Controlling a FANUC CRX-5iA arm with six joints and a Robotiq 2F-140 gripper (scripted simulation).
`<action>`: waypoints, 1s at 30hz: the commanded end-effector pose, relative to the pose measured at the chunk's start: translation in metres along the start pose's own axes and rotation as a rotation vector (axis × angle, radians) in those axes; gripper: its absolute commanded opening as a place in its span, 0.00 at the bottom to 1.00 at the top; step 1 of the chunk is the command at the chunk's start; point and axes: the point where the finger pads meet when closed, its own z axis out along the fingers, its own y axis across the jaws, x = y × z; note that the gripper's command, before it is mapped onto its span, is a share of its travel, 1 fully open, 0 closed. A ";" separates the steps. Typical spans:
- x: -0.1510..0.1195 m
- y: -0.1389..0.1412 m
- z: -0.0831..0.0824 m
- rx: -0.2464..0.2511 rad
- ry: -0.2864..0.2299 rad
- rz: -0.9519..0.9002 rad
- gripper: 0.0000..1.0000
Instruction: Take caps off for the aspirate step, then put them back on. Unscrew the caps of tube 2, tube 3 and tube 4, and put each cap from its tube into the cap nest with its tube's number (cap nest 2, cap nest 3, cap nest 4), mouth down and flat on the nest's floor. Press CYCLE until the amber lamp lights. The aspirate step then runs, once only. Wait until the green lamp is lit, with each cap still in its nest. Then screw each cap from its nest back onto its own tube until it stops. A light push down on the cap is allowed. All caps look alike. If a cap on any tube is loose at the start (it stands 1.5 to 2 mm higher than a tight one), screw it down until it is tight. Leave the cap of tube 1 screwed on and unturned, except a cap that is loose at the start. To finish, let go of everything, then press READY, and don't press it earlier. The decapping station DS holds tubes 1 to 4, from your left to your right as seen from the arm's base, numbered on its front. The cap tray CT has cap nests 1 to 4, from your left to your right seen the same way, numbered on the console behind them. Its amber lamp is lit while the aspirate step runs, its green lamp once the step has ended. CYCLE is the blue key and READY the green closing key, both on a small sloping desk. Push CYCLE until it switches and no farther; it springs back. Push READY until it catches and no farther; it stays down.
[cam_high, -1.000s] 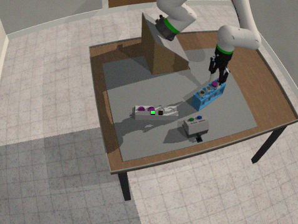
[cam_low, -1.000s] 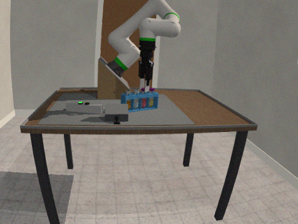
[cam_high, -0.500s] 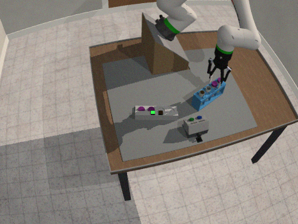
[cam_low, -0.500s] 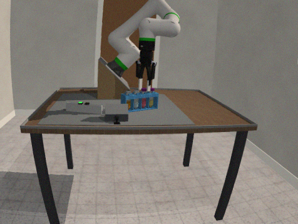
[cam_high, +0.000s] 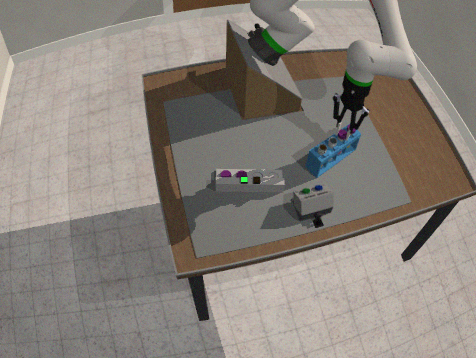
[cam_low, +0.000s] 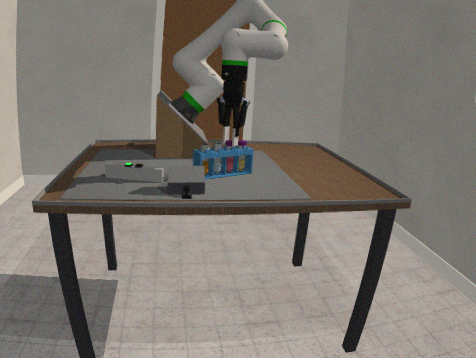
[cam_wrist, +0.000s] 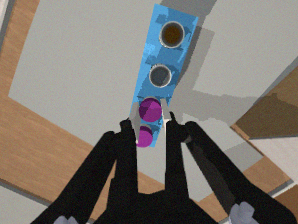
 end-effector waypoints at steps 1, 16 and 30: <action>0.000 0.000 0.000 0.000 0.000 0.033 0.00; 0.000 0.000 0.001 0.000 0.000 0.467 0.00; 0.000 0.000 0.001 0.000 0.000 0.786 0.00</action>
